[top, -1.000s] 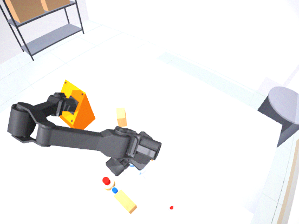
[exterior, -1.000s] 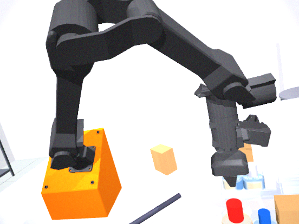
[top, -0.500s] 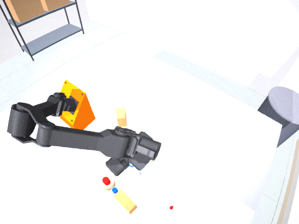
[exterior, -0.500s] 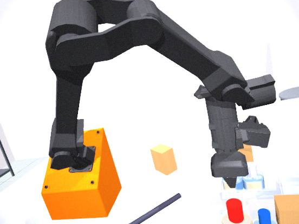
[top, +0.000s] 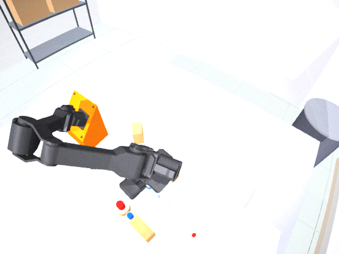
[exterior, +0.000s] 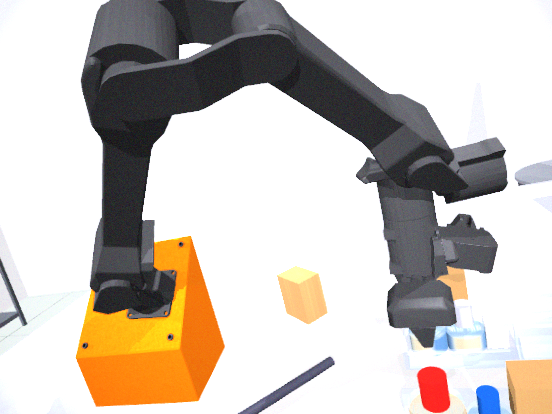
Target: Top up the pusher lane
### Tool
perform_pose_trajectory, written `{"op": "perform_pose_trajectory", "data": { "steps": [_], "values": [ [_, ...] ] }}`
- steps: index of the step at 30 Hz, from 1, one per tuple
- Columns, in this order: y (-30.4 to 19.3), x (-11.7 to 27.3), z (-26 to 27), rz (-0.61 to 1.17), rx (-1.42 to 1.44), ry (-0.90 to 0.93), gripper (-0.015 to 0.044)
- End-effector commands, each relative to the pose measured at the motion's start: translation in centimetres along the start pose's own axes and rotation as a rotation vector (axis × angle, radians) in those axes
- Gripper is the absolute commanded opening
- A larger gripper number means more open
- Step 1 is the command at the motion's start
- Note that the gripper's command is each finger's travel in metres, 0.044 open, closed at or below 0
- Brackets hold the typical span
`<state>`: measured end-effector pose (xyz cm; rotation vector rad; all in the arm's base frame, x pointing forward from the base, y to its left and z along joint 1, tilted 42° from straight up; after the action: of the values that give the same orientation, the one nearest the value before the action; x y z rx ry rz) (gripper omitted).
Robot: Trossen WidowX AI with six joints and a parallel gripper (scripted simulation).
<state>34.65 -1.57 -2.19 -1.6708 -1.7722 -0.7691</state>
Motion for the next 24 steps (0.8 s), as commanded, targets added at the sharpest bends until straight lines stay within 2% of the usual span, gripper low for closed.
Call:
{"op": "perform_pose_trajectory", "data": {
  "steps": [1, 24],
  "values": [
    [0.13, -0.04, -0.14, -0.008, -0.005, -0.007, 0.0000],
    [-0.26, -0.05, -0.08, -0.007, -0.005, -0.007, 0.0000]
  ]
}}
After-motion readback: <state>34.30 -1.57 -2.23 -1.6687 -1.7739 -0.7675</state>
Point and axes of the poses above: the point midway between the two fingers, 35 mm back from their tips, its own x axis back along the fingers, its own z axis across the jaws, y = z × x, the point moved 2 cm from there along x, back along the fingers, and after that the axes turned 7 degrees about x, right-handed, at the moved point
